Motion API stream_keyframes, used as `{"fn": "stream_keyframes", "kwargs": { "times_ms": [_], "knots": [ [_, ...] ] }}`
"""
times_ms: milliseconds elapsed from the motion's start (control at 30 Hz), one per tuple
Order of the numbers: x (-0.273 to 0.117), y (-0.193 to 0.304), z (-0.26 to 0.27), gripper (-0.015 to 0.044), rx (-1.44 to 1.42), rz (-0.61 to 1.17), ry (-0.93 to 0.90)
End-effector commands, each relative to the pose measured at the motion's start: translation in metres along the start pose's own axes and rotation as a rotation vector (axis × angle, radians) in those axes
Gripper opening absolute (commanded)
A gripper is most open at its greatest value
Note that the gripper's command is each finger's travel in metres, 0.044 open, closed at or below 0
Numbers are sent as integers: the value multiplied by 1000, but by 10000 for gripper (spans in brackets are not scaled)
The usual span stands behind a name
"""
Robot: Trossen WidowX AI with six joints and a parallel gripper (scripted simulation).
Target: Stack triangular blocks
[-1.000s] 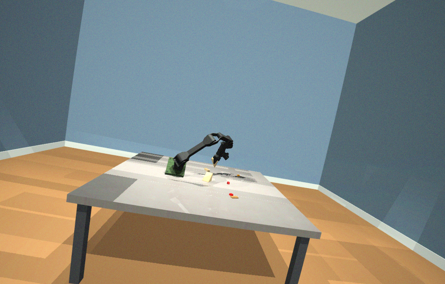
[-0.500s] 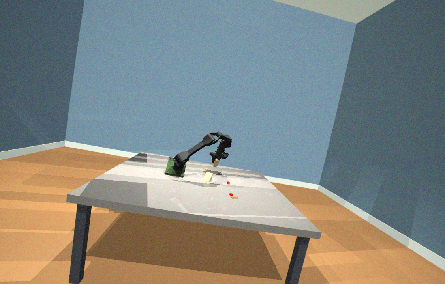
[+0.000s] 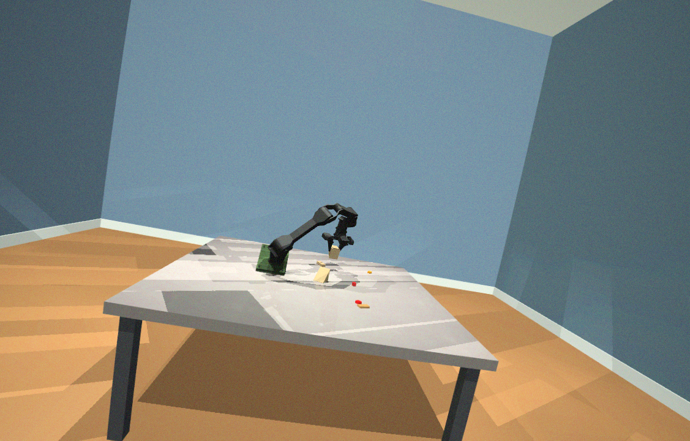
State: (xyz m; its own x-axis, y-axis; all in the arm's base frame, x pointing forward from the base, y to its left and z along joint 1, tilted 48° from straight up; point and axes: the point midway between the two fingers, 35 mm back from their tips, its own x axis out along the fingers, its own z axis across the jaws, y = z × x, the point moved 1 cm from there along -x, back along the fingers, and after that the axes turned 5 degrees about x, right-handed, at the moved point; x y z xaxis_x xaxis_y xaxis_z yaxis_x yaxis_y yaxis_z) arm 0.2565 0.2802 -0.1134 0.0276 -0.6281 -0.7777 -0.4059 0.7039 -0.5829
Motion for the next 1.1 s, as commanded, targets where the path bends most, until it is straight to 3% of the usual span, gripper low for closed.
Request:
{"fn": "stream_keyframes", "kwargs": {
  "times_ms": [0,700,1067],
  "knots": [
    [-4,2,1,0,120,-17,-22],
    [-9,6,0,0,791,-86,-144],
    [-23,-11,-3,0,808,-83,-151]
  ]
}}
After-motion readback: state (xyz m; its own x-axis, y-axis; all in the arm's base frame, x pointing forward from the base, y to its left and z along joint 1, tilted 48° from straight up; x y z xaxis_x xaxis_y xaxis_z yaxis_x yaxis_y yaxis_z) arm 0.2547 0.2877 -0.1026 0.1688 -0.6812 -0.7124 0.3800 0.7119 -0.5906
